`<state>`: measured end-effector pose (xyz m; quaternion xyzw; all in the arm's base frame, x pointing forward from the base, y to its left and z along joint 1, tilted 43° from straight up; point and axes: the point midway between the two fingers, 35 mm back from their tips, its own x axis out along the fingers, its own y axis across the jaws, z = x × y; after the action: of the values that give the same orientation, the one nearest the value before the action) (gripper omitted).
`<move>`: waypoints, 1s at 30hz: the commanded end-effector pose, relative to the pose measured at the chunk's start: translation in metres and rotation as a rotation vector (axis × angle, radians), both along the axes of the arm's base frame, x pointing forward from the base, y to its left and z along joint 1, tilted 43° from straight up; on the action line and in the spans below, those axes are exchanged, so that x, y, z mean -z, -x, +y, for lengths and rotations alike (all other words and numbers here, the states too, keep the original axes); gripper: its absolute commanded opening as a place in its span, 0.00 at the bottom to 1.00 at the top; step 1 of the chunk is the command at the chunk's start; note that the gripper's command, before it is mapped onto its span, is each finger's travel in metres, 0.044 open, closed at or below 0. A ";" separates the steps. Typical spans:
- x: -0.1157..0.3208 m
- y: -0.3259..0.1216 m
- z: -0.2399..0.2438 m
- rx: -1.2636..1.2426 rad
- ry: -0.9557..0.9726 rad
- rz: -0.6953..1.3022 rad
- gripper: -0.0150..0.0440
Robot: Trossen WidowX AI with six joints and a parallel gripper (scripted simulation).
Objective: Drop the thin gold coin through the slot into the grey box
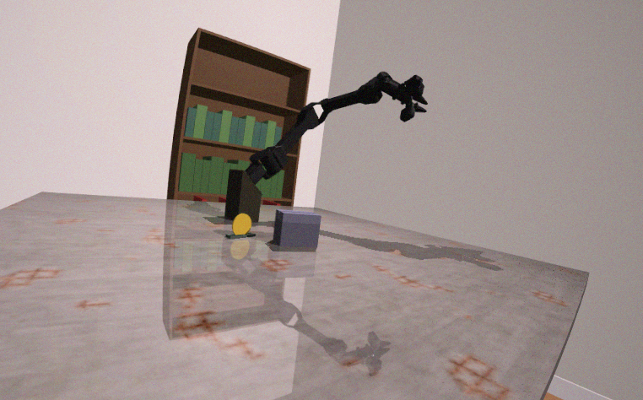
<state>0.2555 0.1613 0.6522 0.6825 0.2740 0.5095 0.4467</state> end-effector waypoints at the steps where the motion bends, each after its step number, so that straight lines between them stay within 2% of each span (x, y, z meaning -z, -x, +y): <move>1: 0.042 -0.062 -0.008 0.107 0.052 0.103 0.53; 7: 0.101 -0.127 -0.029 0.243 0.139 0.217 0.53; 16: 0.219 -0.206 -0.081 0.430 0.314 0.424 0.53; 23: 0.319 -0.236 -0.130 0.524 0.463 0.598 0.53; 30: 0.424 -0.236 -0.181 0.561 0.621 0.791 0.53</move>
<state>0.4947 0.0034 0.2823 0.7158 0.3370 0.0281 0.6109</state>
